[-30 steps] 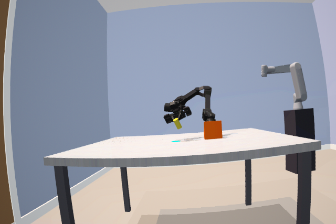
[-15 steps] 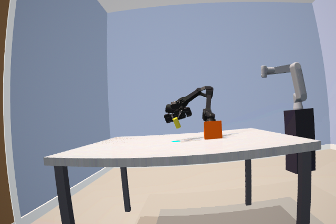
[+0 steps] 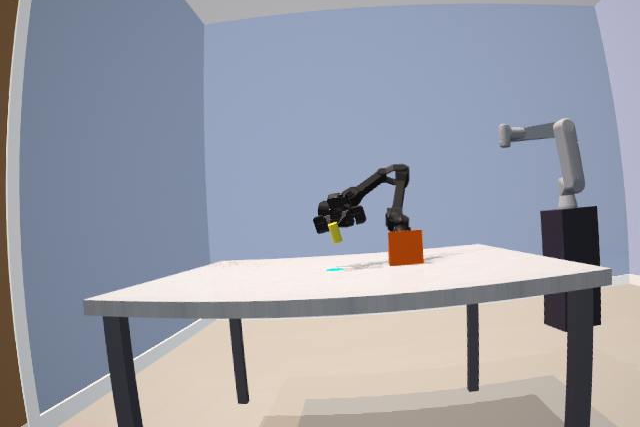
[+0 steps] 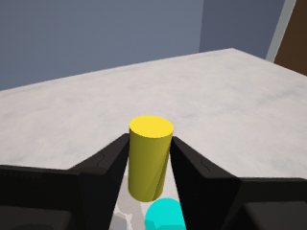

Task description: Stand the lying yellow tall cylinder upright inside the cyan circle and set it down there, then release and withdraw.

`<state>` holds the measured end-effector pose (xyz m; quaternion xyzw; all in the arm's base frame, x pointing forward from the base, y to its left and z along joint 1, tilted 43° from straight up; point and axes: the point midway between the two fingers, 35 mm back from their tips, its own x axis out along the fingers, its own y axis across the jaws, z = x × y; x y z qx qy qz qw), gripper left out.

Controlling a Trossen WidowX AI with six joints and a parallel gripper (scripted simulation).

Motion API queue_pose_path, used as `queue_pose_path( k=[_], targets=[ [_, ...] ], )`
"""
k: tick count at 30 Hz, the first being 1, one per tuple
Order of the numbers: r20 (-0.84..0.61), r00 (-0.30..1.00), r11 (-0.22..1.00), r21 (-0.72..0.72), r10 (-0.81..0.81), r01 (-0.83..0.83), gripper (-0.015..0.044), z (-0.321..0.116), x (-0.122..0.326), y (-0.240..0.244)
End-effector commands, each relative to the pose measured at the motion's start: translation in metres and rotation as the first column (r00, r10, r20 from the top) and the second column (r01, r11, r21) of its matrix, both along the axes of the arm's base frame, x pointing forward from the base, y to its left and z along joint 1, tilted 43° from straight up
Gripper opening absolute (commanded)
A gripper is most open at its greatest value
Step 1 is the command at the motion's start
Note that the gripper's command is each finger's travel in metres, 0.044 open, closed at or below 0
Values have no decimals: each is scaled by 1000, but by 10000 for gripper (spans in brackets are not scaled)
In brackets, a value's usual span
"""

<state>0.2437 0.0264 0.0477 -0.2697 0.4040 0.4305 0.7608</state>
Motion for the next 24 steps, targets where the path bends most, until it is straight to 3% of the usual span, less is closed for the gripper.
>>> queue_pose_path(
  k=[1, 24],
  targets=[
    [38, 999, 1000, 19, 13, -13, 105, 2, 0, 0],
    [212, 976, 996, 67, 44, -60, 105, 13, 0, -3]
  ],
)
